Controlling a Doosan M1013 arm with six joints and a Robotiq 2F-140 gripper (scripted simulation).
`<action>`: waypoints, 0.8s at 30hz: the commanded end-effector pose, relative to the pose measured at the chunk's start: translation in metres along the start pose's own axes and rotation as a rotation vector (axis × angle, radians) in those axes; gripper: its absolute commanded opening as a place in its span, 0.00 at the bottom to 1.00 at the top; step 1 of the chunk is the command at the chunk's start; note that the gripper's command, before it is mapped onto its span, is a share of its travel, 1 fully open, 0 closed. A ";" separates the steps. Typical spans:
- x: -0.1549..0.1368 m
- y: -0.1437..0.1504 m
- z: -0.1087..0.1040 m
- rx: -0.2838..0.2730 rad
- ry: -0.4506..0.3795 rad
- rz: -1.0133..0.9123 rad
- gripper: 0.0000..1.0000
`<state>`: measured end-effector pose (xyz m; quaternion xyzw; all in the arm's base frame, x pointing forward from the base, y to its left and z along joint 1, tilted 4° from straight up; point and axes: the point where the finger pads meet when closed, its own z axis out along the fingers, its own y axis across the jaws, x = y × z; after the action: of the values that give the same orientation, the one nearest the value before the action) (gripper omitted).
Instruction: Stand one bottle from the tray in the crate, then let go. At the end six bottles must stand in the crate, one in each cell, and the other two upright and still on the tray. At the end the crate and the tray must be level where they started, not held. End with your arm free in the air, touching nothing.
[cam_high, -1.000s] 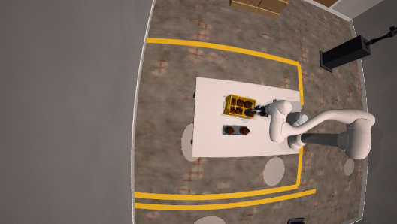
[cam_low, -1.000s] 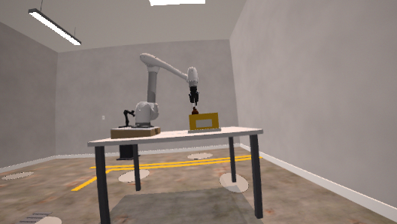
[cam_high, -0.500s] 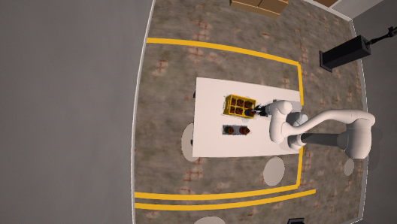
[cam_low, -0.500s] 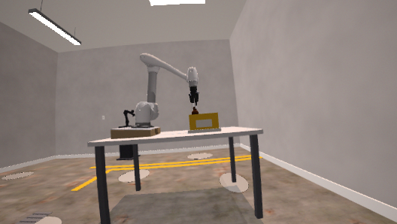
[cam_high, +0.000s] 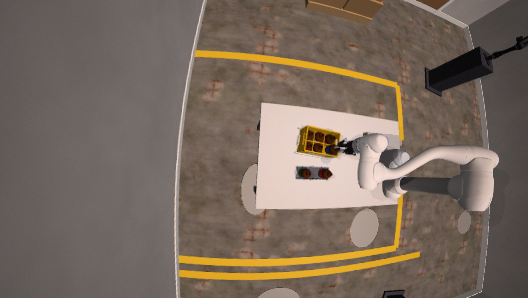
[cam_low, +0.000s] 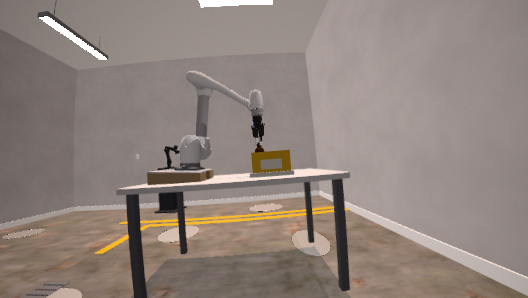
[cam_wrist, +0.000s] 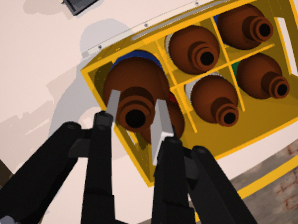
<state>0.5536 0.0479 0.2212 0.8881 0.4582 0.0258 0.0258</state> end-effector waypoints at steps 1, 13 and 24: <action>0.000 0.000 0.004 0.000 0.000 0.000 0.00; 0.000 0.000 0.015 0.000 0.000 0.000 0.00; 0.000 0.000 0.028 0.000 0.000 0.000 0.00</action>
<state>0.5553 0.0473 0.1968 0.8881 0.4582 0.0258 0.0258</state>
